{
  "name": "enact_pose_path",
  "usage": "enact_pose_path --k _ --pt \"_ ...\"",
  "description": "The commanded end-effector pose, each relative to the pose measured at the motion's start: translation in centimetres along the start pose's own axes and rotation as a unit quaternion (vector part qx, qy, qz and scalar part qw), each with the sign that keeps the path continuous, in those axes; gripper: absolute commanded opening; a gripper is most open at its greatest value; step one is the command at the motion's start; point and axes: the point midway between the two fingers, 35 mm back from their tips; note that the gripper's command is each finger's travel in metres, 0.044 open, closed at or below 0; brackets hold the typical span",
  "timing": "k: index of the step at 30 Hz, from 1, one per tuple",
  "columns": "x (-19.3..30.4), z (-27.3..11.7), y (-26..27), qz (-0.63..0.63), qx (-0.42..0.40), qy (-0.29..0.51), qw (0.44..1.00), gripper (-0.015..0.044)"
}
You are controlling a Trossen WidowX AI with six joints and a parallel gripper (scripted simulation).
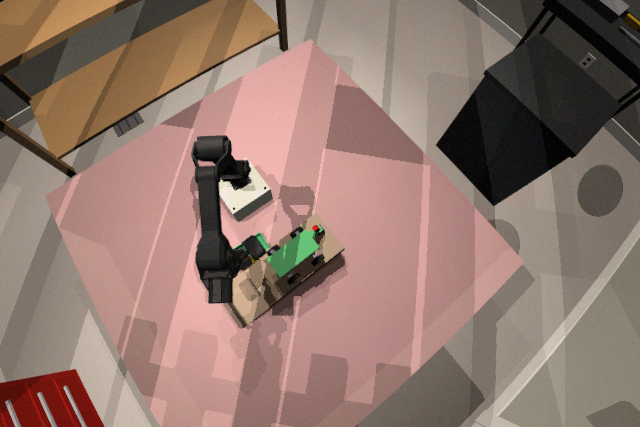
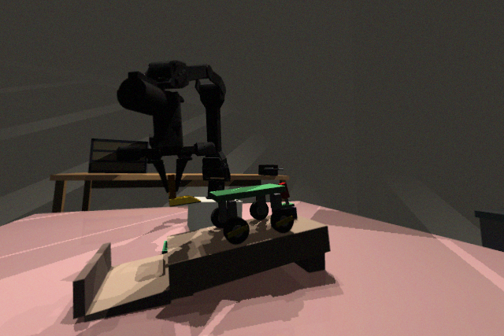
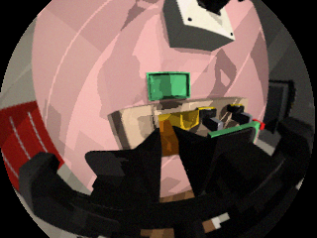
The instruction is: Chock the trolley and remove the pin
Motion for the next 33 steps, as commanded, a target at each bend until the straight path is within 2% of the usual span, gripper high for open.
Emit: enact_pose_path --k 1,25,33 --pt "0.7 -0.2 0.2 0.003 -0.001 0.006 1.000 0.0000" --pt "0.7 6.2 0.2 0.003 -0.001 0.006 1.000 0.0000" --pt "0.8 6.1 -0.1 0.003 0.000 0.006 1.000 0.0000"
Point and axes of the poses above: the point midway between the two fingers, 35 mm back from their tips, its own z axis out along the fingers, its own y axis across the jaws, x = y × z, and after that the axes turned 11 degrees about -z, right-handed
